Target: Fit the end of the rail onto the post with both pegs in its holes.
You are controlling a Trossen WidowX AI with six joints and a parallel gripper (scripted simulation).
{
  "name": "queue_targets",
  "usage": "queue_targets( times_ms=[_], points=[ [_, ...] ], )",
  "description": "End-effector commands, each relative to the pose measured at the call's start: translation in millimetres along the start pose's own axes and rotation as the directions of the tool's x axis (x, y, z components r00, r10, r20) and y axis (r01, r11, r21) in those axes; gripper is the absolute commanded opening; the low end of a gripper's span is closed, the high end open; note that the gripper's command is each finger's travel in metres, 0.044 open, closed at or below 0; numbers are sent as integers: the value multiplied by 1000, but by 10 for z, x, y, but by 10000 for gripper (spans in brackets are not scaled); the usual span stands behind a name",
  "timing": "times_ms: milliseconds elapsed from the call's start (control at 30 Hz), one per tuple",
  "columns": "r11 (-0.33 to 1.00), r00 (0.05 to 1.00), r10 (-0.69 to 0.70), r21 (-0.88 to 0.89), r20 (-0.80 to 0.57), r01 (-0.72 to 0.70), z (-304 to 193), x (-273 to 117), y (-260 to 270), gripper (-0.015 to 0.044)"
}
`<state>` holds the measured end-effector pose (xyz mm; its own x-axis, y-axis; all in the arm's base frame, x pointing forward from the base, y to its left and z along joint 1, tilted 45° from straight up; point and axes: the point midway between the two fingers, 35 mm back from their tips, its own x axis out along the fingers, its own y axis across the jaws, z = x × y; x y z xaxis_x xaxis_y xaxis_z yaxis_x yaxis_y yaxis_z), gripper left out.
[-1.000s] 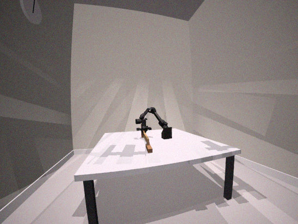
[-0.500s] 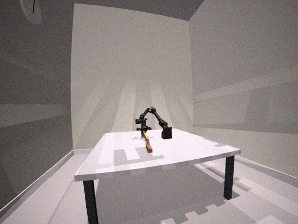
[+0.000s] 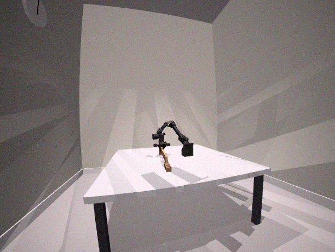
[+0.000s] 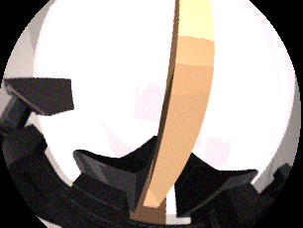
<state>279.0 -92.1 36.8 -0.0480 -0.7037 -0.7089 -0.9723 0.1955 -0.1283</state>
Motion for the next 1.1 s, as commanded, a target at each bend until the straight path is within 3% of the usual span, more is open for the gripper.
queue_targets(
  times_ms=[0, 1067],
  points=[
    [1000, 1000, -7, -2, 1, 7, 27, -22, -8, 0],
    [1000, 1000, -7, -2, 1, 7, -8, -8, -8, 0]
  ],
)
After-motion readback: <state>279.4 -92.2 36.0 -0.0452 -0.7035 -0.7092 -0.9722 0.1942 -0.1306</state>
